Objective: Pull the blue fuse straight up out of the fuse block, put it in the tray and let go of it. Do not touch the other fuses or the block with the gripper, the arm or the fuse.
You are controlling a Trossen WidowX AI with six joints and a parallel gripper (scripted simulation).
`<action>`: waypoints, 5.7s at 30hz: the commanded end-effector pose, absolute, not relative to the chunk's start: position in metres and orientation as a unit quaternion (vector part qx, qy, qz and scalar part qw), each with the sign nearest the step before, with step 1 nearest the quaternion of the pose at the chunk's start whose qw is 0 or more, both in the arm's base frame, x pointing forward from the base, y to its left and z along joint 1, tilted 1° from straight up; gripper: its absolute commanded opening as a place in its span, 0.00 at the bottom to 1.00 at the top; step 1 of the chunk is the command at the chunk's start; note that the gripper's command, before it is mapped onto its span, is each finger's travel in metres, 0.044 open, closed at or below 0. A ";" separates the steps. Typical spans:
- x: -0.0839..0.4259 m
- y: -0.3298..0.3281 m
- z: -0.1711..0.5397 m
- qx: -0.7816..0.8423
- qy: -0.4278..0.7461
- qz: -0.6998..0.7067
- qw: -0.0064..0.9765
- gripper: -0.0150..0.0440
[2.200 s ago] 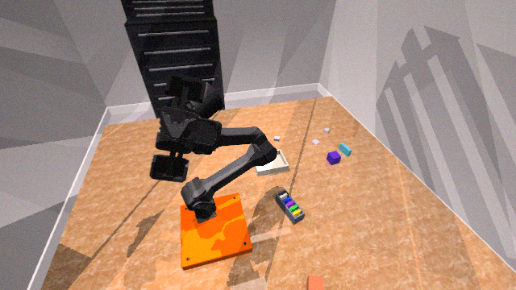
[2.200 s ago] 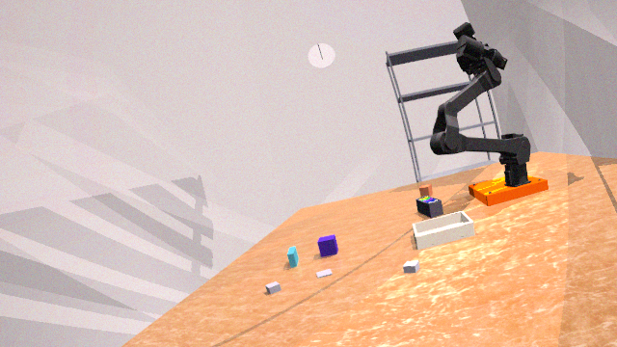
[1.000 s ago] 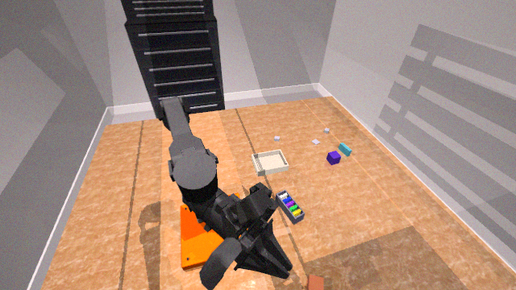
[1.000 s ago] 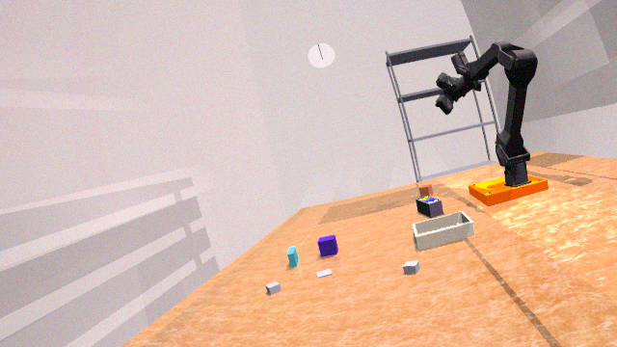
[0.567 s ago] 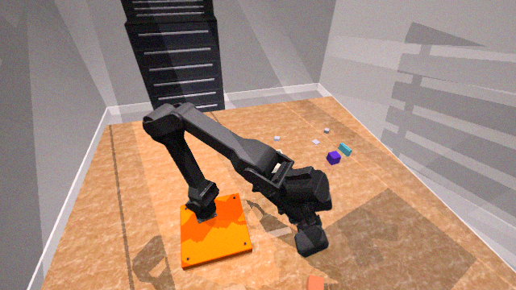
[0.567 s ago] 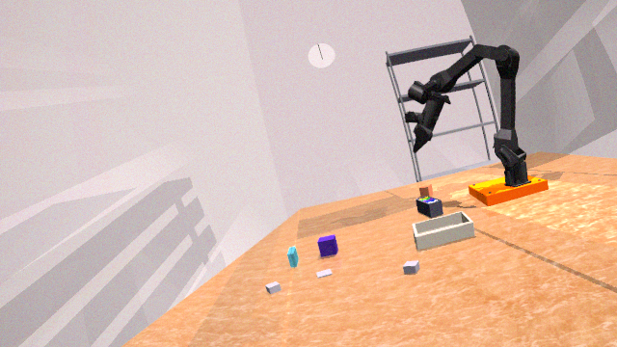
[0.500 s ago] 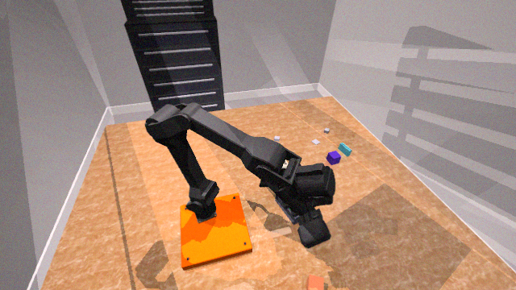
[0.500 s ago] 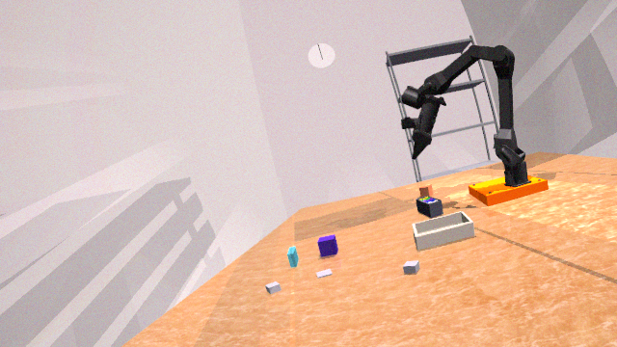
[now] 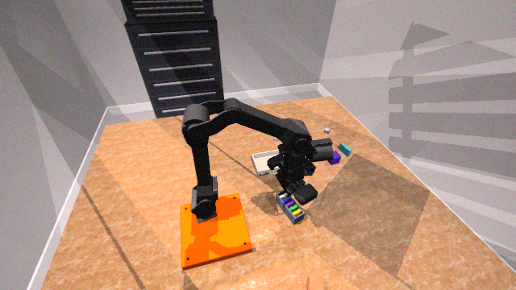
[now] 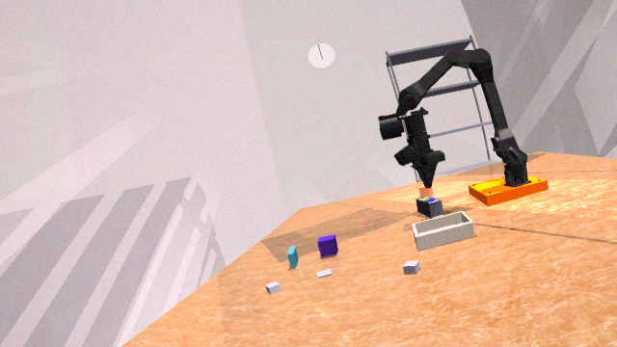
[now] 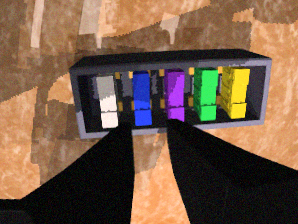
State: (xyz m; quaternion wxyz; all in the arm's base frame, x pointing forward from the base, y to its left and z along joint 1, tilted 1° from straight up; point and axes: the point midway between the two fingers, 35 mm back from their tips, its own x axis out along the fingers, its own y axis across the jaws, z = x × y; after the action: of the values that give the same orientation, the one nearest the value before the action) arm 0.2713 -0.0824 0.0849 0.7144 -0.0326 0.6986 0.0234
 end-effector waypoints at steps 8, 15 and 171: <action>0.271 -0.082 0.077 -0.033 0.705 0.020 0.708 0.37; 0.272 -0.082 0.071 -0.033 0.705 0.020 0.708 0.37; 0.272 -0.080 0.099 -0.033 0.705 0.020 0.708 0.25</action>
State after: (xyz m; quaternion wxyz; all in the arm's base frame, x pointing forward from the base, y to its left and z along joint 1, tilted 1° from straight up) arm 0.2723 -0.0800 0.0937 0.7071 -0.0331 0.7059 0.0234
